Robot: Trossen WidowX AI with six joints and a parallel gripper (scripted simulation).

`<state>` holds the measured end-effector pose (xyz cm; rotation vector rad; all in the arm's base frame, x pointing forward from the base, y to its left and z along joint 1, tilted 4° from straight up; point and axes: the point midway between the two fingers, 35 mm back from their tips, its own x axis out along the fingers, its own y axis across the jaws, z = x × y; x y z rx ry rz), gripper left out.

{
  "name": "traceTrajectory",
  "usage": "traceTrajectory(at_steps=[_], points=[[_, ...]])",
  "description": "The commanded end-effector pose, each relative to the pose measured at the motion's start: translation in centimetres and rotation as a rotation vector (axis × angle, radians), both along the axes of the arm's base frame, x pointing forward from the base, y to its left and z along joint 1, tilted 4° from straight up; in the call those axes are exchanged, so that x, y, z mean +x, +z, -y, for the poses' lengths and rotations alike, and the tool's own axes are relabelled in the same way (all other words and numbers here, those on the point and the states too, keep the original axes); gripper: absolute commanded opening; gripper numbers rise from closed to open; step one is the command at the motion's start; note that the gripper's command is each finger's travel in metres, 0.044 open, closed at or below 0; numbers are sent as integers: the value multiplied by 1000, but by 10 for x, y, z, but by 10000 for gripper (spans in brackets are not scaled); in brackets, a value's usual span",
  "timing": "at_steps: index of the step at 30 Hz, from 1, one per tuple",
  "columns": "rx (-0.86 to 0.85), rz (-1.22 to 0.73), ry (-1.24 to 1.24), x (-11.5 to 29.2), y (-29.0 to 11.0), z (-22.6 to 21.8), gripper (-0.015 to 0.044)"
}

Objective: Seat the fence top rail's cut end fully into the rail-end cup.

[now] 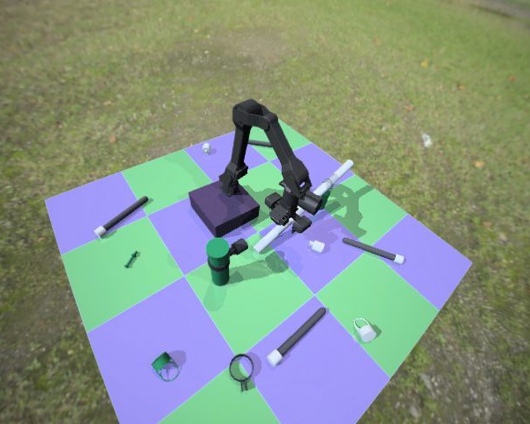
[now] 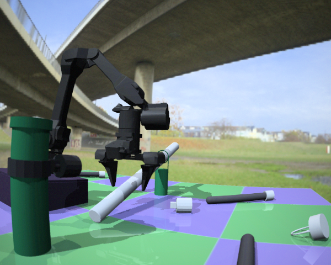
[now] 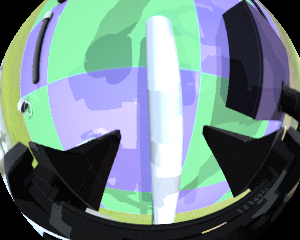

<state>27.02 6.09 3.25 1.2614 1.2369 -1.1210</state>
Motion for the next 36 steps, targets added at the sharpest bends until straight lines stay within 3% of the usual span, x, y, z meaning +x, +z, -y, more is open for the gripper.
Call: traceTrajectory(at_steps=[1,17,28,33,36], points=[[-6,-6,-4,-1,-7,1,440],[-6,-6,-4,-2,-30,0,440],[-6,-6,-4,-2,-30,0,151],[-6,-6,-4,-2,-30,0,118],[-6,-6,-4,-2,-27,-1,39]])
